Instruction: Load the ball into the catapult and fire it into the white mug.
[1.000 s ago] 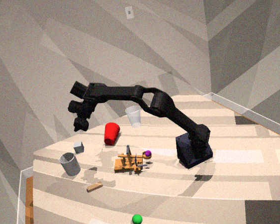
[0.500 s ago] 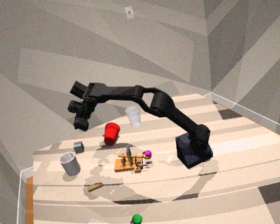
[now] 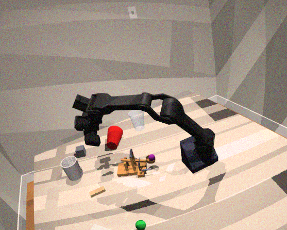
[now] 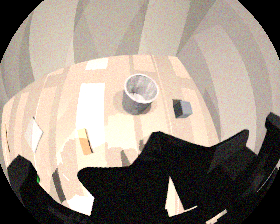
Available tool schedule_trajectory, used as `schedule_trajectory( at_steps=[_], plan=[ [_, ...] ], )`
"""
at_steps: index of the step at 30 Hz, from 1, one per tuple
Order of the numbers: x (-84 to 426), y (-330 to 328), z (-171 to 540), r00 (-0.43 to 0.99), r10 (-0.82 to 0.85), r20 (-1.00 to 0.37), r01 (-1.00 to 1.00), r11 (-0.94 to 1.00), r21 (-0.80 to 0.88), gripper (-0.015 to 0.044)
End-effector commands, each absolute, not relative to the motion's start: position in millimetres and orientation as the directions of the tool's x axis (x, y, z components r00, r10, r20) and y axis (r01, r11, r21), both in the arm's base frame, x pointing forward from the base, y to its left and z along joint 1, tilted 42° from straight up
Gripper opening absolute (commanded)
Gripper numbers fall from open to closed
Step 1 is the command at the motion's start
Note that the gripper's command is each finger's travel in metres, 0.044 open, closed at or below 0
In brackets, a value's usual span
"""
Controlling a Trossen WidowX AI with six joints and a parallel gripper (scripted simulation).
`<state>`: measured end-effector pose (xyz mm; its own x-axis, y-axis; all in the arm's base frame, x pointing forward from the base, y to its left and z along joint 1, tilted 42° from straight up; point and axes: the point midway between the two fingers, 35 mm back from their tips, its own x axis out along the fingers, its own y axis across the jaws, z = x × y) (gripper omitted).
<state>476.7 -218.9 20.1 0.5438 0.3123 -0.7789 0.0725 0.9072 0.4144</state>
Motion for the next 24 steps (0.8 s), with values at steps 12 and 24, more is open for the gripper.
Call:
schedule_trajectory(
  at_steps=[12,24],
  plan=[
    [435.3,-161.6,20.2,0.342,0.277,-0.898,-0.193,0.956,0.222,0.0],
    [391.1,-119.0,24.5,0.163,0.225,-0.961,-0.476,0.871,0.123,0.0]
  ],
)
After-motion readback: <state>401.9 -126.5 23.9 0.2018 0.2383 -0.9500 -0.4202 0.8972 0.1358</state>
